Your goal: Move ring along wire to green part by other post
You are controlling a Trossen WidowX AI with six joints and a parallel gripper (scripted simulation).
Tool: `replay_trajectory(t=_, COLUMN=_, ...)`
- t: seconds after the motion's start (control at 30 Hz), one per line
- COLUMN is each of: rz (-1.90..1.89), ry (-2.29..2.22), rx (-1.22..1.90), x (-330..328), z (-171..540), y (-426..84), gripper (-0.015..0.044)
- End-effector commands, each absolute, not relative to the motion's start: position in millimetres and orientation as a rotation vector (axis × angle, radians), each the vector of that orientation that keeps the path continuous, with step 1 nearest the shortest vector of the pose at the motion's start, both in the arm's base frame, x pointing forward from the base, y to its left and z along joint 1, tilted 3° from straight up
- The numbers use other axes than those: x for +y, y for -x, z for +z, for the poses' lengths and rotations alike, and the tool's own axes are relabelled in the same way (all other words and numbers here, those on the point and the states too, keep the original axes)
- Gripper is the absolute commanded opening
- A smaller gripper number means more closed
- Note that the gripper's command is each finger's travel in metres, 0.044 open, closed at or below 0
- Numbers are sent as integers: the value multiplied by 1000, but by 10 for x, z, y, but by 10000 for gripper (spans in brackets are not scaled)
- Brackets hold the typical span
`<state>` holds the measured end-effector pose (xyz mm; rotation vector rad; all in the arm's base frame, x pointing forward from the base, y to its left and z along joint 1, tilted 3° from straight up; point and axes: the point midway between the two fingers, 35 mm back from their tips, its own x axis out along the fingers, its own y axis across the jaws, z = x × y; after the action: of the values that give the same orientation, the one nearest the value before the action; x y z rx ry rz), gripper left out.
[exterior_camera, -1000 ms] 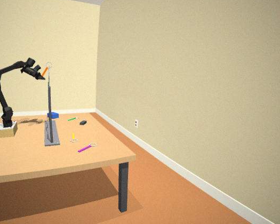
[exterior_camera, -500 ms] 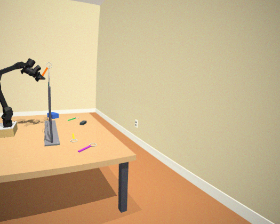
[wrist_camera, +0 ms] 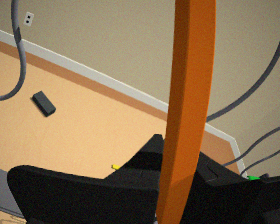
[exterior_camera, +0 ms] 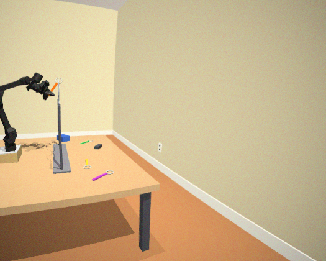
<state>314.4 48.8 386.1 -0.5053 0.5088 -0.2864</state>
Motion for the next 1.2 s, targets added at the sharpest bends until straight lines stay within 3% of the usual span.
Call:
replay_trajectory(t=0.0, rz=-300, ry=571, rx=502, x=471, z=3874, y=-3138, gripper=-150)
replay_trajectory(t=1.17, rz=-388, ry=997, rx=456, x=371, z=3969, y=-3137, gripper=-150)
